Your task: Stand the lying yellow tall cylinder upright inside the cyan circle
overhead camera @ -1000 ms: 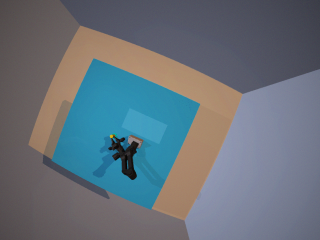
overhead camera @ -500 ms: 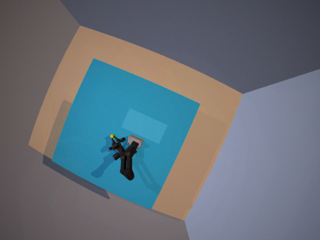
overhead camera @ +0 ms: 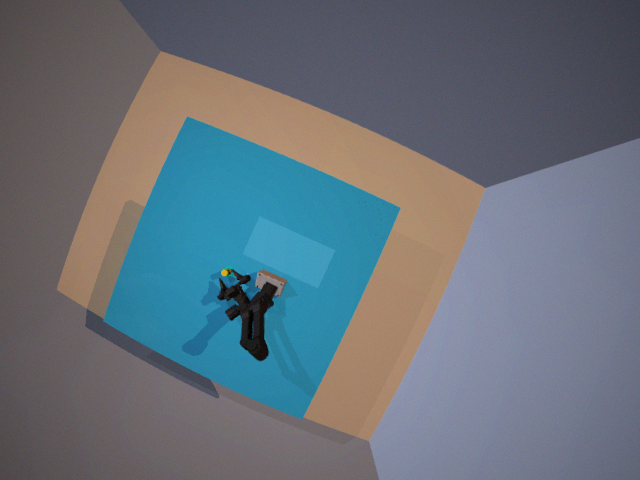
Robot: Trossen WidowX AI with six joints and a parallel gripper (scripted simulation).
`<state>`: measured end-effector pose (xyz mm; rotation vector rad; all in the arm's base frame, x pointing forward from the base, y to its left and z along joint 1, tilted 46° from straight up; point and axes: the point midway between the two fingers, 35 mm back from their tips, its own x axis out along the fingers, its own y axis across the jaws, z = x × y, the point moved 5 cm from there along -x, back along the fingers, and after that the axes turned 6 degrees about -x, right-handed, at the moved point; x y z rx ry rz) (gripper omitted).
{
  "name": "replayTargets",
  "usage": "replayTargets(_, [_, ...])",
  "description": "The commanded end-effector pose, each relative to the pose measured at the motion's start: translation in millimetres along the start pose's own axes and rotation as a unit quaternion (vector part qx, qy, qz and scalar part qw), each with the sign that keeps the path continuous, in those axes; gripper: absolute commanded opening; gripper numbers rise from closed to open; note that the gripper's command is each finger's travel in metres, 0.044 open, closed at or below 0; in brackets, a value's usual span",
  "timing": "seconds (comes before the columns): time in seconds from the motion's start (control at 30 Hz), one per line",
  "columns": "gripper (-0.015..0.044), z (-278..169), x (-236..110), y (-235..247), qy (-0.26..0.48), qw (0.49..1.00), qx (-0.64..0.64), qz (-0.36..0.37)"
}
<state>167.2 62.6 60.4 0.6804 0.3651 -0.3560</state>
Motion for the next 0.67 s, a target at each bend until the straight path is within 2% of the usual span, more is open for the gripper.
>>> replayTargets(0.0, [0.04,3.5,1.3,0.3,0.004,1.0,0.003,-0.002])
replayTargets(0.63, [0.04,56.8,5.1,-7.6,0.022,1.0,0.014,0.011])
